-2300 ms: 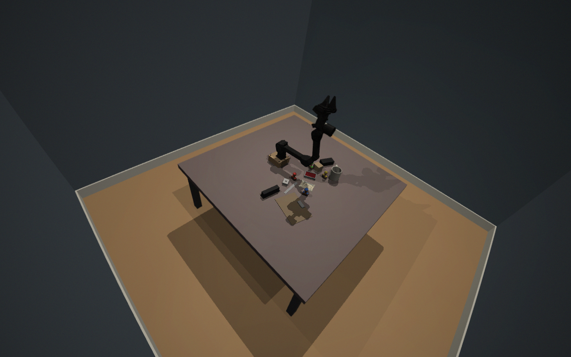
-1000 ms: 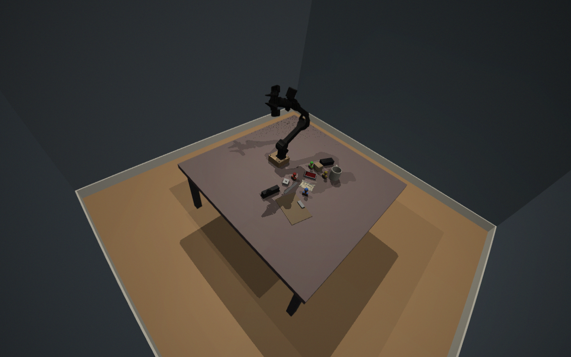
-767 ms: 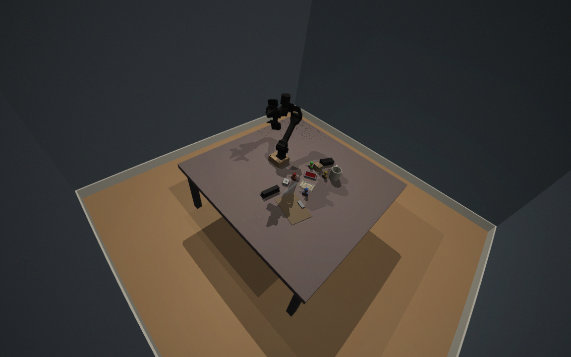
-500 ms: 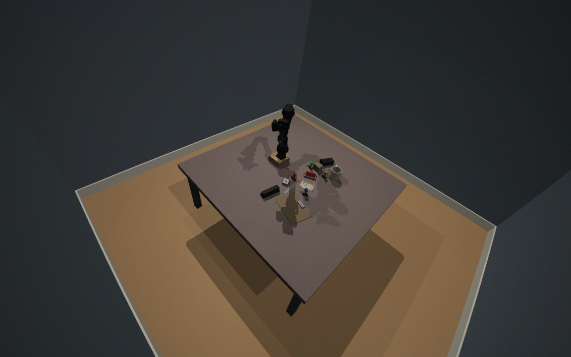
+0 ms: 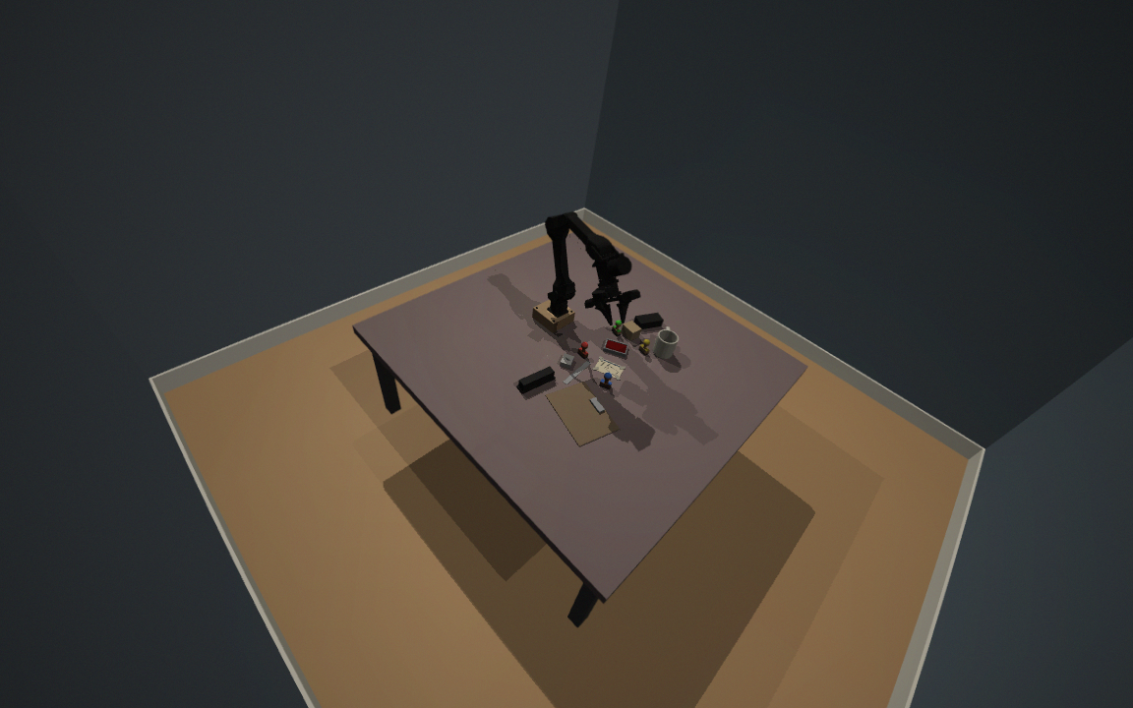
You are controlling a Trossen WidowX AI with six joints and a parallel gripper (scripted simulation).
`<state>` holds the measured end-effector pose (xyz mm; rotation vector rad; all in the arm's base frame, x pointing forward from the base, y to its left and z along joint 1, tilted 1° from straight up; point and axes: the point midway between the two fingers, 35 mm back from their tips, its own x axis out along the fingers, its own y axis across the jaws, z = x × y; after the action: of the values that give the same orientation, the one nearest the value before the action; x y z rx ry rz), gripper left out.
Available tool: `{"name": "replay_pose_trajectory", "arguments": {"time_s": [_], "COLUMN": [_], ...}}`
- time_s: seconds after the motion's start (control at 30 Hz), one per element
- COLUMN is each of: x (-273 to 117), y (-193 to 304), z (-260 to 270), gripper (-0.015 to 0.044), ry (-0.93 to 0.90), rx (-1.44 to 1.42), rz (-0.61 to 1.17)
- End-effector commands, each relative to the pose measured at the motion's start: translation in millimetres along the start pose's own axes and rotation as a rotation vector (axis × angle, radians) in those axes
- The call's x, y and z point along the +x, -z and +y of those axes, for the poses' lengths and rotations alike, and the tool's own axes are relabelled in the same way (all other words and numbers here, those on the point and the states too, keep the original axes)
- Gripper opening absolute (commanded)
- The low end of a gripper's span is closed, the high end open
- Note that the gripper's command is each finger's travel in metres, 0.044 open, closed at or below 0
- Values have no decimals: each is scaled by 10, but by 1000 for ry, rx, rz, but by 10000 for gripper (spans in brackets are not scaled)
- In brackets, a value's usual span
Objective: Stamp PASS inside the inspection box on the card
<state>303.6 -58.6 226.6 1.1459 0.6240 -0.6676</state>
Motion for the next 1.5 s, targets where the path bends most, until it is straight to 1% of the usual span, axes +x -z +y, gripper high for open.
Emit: {"name": "replay_pose_trajectory", "arguments": {"time_s": [0.0,0.13,0.27,0.43,0.5,0.87,1.47], "x": [194,257,217,77,55,91,318], "y": [672,1319,1900,2439,2494,2466,2568], "z": [-96,-272,-549,-982,-1043,-1039,-1187], "gripper": [213,213,213,213,213,213,213], "ry": [87,157,219,288,297,297,297], "rx": [-276,-571,-876,-1252,-1301,-1301,-1301], "rz": [186,358,520,699,721,720,720]}}
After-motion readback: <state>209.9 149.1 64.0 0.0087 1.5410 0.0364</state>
